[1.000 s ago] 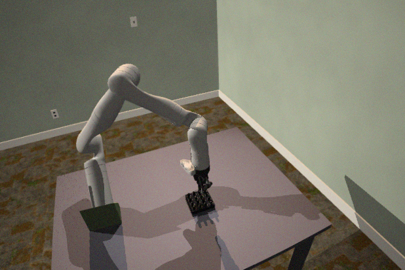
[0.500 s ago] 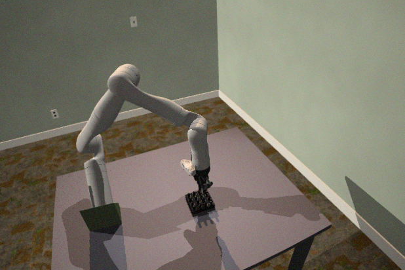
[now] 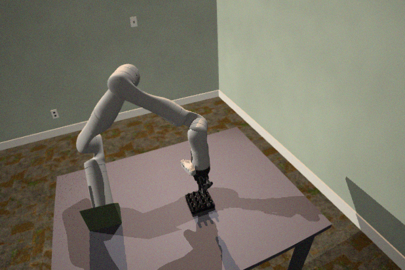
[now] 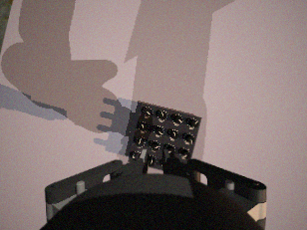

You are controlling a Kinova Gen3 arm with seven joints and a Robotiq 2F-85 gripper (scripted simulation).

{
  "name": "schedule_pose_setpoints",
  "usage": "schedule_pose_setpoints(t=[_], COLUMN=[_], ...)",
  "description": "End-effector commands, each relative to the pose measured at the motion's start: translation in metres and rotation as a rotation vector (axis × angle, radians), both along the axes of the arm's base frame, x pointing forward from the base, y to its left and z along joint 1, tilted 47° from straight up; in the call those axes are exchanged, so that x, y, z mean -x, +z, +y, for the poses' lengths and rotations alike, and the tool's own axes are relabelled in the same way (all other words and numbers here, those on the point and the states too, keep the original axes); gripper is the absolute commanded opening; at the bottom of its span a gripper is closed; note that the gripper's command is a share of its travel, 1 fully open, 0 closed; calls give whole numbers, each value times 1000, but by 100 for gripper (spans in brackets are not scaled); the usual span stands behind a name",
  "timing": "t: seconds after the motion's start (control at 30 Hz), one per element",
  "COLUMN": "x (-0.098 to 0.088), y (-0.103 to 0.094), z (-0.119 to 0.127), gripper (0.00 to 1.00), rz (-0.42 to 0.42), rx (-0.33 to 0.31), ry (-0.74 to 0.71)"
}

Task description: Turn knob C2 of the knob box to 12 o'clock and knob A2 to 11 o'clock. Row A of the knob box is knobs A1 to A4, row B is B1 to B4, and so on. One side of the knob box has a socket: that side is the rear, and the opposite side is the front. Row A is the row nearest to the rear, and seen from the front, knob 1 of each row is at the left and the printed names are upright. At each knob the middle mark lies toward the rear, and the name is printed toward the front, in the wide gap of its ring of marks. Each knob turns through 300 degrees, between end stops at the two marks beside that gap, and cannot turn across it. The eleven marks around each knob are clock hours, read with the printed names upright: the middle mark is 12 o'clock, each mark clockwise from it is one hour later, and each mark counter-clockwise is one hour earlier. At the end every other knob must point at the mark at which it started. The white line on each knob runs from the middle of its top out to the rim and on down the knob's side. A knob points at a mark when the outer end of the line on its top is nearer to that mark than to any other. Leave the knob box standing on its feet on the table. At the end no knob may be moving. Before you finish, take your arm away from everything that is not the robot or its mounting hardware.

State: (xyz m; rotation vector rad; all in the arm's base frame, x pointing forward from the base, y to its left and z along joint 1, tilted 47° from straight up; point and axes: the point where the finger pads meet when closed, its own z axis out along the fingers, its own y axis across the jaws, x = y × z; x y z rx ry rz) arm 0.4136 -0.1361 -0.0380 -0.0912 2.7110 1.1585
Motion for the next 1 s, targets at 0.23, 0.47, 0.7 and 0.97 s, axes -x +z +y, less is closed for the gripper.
schedule_pose_setpoints(t=[0.23,0.47,0.7,0.97], x=[0,0,-1,-1], y=[0,0,-1,-5], z=[-1,-1,0,4], gripper=[19,19,19,19], rz=[-1,-1,-1,-1], rx=[1,1,1,1], ry=[-1,-1,-1,0])
